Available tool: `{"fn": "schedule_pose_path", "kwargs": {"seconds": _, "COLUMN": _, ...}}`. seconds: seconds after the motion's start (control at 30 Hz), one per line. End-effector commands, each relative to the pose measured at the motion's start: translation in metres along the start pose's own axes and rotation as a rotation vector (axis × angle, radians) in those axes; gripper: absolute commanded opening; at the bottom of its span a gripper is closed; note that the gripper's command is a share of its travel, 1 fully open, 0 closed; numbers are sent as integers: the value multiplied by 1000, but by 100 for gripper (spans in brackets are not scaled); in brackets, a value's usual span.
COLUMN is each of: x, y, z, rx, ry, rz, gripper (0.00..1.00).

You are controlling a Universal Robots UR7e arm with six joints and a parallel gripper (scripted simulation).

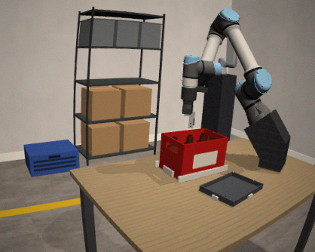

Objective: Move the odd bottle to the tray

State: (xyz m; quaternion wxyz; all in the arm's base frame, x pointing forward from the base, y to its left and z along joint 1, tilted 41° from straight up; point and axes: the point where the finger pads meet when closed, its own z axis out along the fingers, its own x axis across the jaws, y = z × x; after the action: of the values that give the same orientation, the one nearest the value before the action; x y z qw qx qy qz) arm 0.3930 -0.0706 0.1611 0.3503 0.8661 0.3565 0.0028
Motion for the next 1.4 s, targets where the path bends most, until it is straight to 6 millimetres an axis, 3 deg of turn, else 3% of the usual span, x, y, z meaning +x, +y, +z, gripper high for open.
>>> {"fn": "schedule_pose_path", "kwargs": {"seconds": 0.0, "x": 0, "y": 0, "z": -9, "rx": 1, "ry": -1, "rz": 1, "gripper": 100}}
{"fn": "schedule_pose_path", "kwargs": {"seconds": 0.4, "x": 0, "y": 0, "z": -17, "rx": 1, "ry": -1, "rz": 1, "gripper": 100}}
{"fn": "schedule_pose_path", "kwargs": {"seconds": 0.43, "x": 0, "y": 0, "z": -17, "rx": 1, "ry": -1, "rz": 1, "gripper": 0}}
{"fn": "schedule_pose_path", "kwargs": {"seconds": 1.37, "x": 0, "y": 0, "z": -17, "rx": 1, "ry": -1, "rz": 1, "gripper": 0}}
